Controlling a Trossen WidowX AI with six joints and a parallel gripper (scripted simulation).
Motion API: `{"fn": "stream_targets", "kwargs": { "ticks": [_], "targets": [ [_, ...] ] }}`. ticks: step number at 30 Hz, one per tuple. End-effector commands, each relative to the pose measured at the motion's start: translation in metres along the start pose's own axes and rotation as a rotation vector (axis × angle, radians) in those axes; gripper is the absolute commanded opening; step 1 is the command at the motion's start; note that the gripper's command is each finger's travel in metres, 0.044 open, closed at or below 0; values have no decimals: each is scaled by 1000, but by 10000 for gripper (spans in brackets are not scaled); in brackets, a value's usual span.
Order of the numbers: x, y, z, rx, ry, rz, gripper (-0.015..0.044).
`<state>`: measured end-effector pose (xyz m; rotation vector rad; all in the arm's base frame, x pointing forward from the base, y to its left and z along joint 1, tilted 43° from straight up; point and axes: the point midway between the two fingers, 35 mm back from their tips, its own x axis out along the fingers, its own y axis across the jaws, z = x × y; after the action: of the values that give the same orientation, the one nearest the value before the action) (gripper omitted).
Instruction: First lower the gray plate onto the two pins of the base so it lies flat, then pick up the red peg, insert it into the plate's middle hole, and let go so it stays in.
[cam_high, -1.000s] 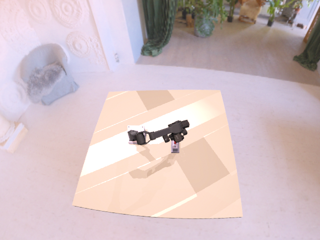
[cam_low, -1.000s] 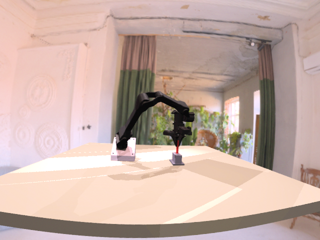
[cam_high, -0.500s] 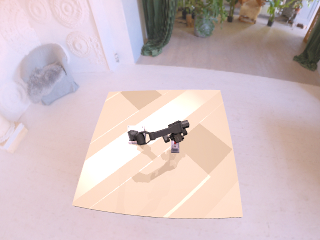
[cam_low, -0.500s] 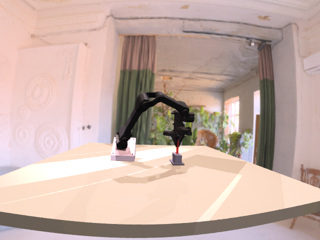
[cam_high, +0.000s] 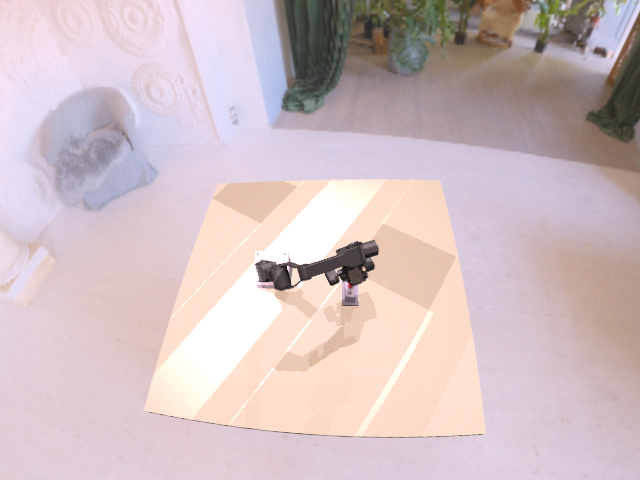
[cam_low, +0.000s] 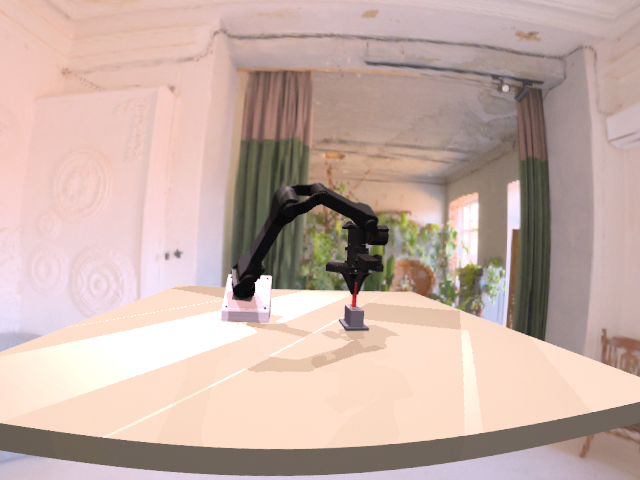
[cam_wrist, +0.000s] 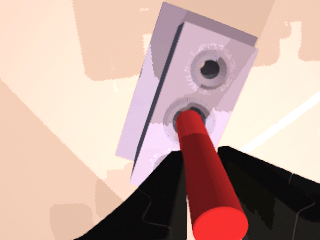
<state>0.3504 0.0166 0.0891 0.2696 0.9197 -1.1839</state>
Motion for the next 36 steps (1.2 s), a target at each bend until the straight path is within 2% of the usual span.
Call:
{"fn": "stream_targets", "kwargs": {
  "ticks": [1,4,10,36],
  "targets": [
    [0,0,0,0,0,0,0],
    [0,0,0,0,0,0,0],
    [0,0,0,0,0,0,150],
    [-14,1,-1,-1,-5,2,150]
  ]
}}
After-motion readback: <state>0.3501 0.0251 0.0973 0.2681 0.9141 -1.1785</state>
